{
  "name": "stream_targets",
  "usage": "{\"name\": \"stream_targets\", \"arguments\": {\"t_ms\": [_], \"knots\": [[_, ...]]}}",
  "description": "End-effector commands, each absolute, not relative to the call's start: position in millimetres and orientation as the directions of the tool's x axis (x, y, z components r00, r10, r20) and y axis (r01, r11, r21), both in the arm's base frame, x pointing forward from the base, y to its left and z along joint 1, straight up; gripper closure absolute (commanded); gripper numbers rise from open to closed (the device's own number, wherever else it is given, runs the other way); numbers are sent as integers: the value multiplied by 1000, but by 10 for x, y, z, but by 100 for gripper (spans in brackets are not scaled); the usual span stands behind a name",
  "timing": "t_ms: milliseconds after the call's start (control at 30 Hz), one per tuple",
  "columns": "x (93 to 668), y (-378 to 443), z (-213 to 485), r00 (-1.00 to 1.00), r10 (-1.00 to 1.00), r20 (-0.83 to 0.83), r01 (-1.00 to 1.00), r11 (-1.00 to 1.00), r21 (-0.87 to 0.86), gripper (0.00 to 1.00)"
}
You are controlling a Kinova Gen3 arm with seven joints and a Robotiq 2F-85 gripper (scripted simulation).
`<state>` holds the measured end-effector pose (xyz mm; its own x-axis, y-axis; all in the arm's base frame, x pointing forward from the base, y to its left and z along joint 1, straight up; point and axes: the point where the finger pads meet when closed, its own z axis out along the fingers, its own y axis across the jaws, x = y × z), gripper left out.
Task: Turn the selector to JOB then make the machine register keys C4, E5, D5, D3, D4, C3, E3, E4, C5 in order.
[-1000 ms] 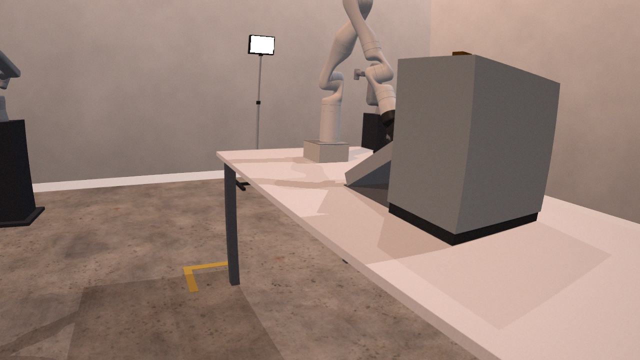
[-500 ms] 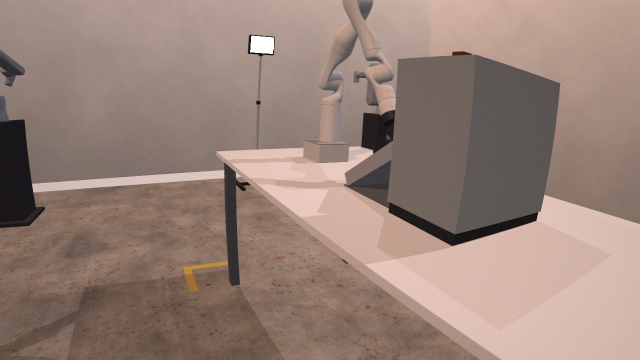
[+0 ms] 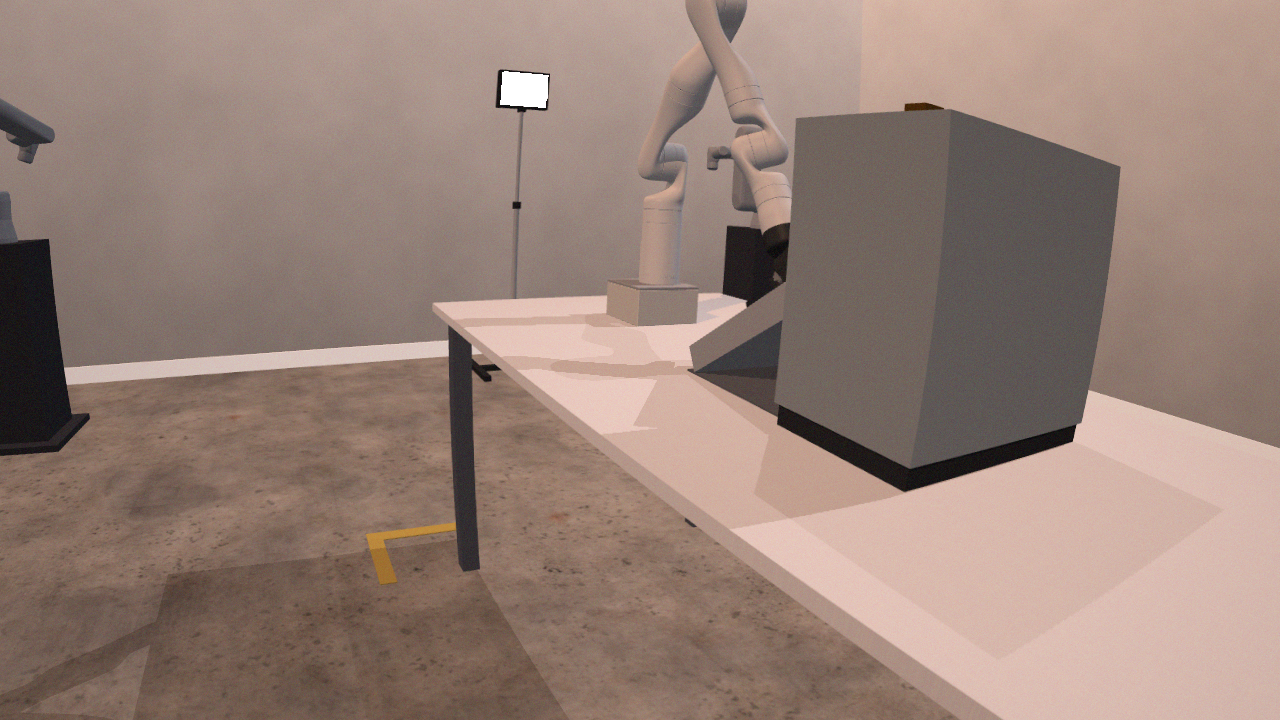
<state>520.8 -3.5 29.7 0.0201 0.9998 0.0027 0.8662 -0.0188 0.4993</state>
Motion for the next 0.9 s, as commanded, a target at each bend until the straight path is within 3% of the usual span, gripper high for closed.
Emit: {"name": "stream_targets", "arguments": {"t_ms": [0,867], "knots": [[5219,-35,297,20,1000,3,865,-19,501,90],[5231,-35,275,20,1000,3,865,-19,501,90]]}}
